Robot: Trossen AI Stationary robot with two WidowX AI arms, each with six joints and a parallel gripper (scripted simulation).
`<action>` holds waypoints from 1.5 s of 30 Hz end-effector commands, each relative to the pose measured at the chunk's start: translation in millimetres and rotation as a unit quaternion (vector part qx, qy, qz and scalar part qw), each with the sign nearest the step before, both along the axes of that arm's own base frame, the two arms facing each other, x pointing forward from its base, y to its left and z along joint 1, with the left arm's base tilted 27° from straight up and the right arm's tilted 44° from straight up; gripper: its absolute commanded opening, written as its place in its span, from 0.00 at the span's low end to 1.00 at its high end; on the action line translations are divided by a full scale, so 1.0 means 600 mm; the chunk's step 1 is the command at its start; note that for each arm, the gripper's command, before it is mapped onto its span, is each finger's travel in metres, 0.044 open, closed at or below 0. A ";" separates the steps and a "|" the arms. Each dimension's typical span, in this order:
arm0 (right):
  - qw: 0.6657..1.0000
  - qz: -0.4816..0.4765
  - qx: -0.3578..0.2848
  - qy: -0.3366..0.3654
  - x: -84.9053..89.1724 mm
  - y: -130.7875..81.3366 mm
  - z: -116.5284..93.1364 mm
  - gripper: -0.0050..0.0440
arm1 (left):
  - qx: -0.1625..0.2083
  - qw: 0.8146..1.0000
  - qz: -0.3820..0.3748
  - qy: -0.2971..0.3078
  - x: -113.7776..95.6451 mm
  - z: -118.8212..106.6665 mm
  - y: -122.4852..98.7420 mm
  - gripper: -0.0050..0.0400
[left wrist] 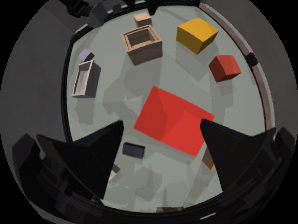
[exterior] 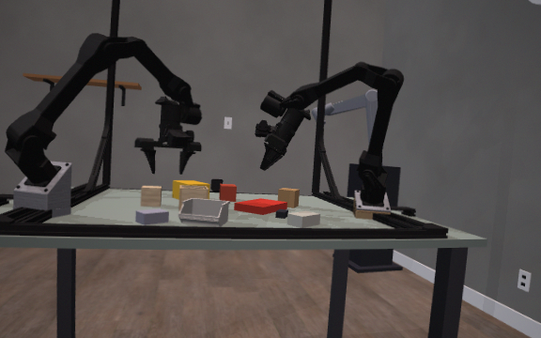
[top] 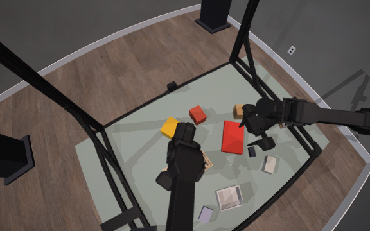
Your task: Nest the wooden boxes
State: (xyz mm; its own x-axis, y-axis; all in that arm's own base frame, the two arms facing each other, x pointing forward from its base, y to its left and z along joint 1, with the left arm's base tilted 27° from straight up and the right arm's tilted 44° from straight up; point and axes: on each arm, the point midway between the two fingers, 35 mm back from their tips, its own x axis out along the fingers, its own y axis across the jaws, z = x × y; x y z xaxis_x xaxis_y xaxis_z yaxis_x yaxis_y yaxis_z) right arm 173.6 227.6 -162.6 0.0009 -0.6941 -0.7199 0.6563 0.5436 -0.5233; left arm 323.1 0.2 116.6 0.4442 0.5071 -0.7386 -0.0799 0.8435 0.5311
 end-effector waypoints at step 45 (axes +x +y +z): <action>0.984 -0.127 0.003 -0.121 -0.068 -0.077 -0.045 0.92 | -0.054 0.975 0.080 0.200 -0.105 0.076 0.045 1.00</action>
State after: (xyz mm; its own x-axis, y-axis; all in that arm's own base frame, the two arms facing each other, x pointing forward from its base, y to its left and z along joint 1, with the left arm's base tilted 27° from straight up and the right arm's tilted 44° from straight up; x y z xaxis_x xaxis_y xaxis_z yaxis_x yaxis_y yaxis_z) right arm 135.7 192.2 -183.6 0.0075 -0.6716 -0.7409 0.8781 0.3589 -0.3164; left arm 259.9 27.0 162.7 0.0348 0.4553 -0.8896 -0.0195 0.8903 0.4549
